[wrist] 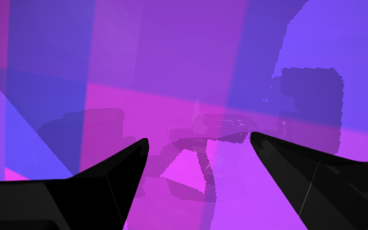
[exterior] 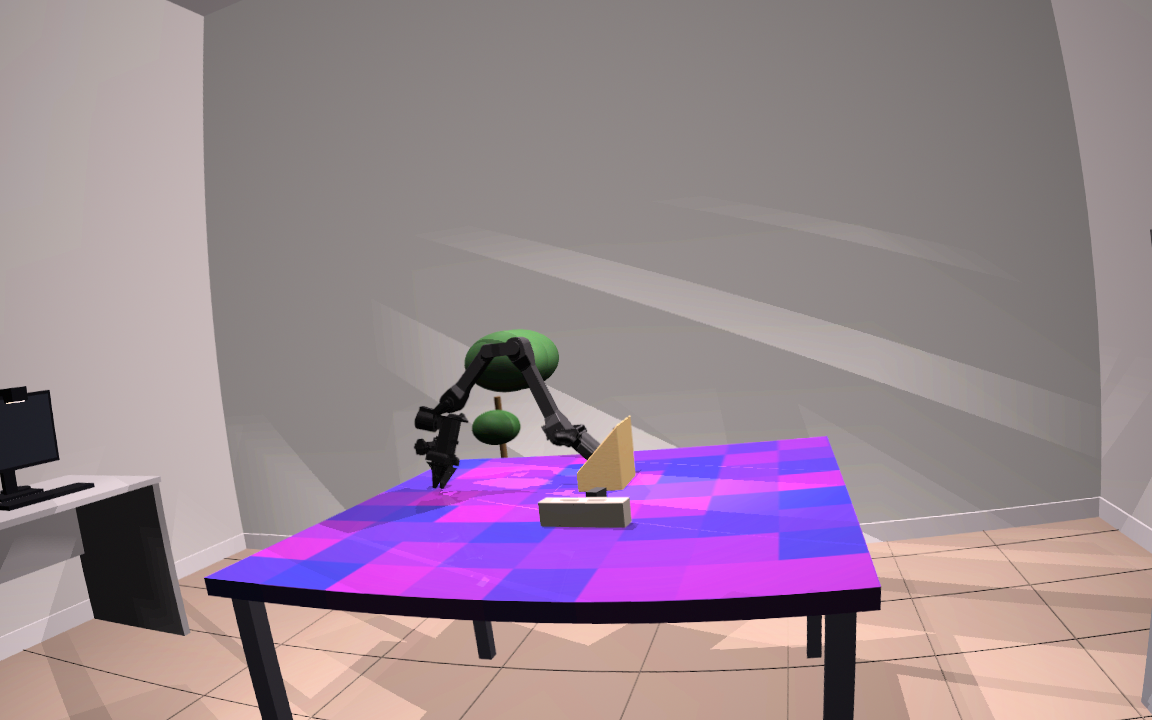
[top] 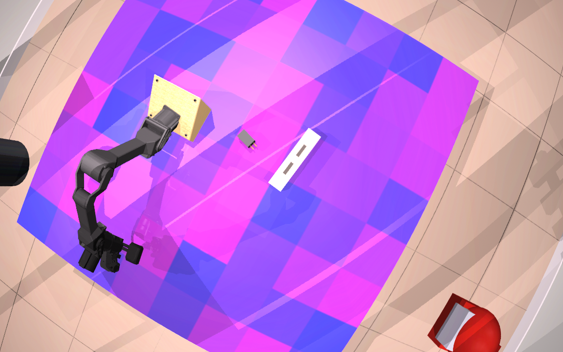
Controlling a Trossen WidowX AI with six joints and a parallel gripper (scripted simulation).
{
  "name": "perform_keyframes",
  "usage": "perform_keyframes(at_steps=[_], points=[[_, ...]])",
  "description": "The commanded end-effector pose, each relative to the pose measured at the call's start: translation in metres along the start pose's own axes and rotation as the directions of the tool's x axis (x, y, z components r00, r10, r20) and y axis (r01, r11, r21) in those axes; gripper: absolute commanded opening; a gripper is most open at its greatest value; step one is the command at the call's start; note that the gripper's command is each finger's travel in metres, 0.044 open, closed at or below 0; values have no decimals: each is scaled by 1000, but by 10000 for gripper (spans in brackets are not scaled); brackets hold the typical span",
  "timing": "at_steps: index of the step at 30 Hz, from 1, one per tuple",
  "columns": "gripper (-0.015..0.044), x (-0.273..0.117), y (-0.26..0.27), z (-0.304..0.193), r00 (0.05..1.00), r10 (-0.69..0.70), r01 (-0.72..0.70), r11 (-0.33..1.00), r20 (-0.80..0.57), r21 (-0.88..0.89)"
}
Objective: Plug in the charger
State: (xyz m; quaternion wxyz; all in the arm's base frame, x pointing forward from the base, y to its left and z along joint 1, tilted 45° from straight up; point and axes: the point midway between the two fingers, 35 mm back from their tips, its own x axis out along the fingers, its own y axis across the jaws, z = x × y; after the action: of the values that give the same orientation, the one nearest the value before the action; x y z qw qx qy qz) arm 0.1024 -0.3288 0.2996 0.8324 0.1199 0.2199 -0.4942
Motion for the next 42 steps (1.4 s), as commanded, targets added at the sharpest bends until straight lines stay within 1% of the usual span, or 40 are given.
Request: perform_keyframes(at_steps=[1,25,31,35,42], points=[[440,3,17,0,999,36,-36,999,-11,-15],[440,18,112,-12,965,236,-244,967,-111,-67],[440,21,135,-4,949,302,-309,947,-91,-87],[440,14,151,2,938,338,-345,933,-77,-103],[440,4,173,-10,919,382,-394,906,-99,-158]])
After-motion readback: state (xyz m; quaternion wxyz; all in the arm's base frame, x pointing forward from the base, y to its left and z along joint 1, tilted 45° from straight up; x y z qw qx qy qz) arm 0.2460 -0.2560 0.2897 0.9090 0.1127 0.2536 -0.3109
